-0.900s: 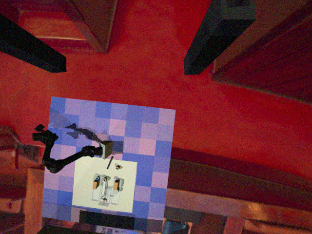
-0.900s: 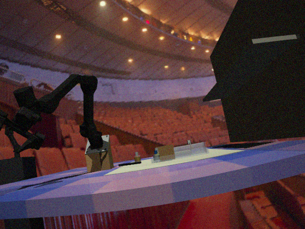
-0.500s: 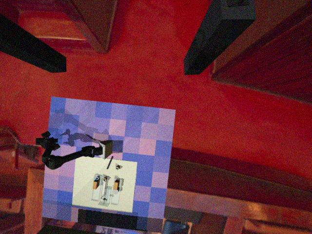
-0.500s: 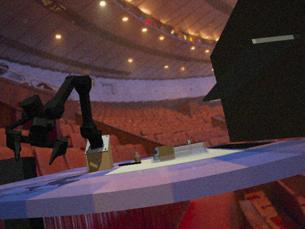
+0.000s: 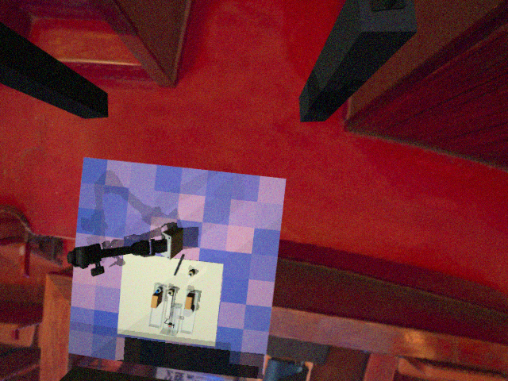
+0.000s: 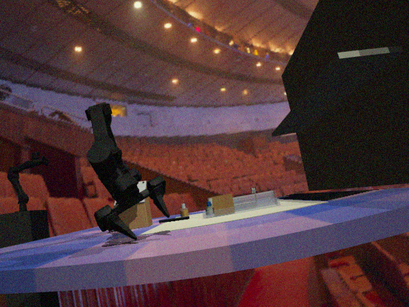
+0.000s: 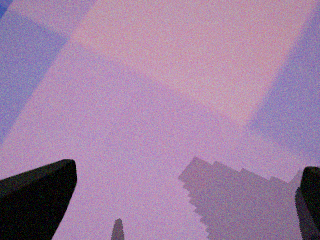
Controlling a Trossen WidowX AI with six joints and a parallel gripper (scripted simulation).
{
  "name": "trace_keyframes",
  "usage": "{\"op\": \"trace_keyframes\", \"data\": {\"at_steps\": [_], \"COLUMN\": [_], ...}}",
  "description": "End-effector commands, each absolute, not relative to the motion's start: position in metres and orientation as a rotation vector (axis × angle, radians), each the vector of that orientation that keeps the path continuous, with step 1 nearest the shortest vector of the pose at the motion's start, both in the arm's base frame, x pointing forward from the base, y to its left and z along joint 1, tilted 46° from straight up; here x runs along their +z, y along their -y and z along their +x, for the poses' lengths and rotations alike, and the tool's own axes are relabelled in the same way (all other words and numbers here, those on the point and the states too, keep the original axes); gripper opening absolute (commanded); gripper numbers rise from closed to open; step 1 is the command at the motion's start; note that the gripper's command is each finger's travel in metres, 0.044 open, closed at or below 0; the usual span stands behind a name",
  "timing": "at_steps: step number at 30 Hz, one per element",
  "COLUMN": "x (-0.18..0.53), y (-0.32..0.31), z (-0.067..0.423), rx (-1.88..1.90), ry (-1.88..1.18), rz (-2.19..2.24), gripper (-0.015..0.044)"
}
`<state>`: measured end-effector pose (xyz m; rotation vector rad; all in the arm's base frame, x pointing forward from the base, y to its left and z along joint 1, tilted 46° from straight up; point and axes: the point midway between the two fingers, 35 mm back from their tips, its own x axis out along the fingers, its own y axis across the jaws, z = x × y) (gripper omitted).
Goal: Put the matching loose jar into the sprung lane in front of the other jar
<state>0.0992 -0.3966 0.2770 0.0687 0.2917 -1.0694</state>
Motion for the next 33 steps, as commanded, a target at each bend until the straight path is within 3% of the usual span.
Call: {"op": "trace_keyframes", "data": {"at_steps": [1,11,20,26,33], "x": [0.254,0.197,0.142,0.105,0.039], "y": [0.385,0.317,0.217,0.14,0.073], "z": [0.151,0.274,0.354,0.383,0.371], "rx": [-0.972,-0.754,-0.622,-0.579,-0.659], "ry": [-0.306,-0.408,-0.591,-0.74,-0.998], "rz": [0.195,0.491,0.699,0.778,0.745], "gripper": [0.044,0.044,0.044,0.044,0.044]}}
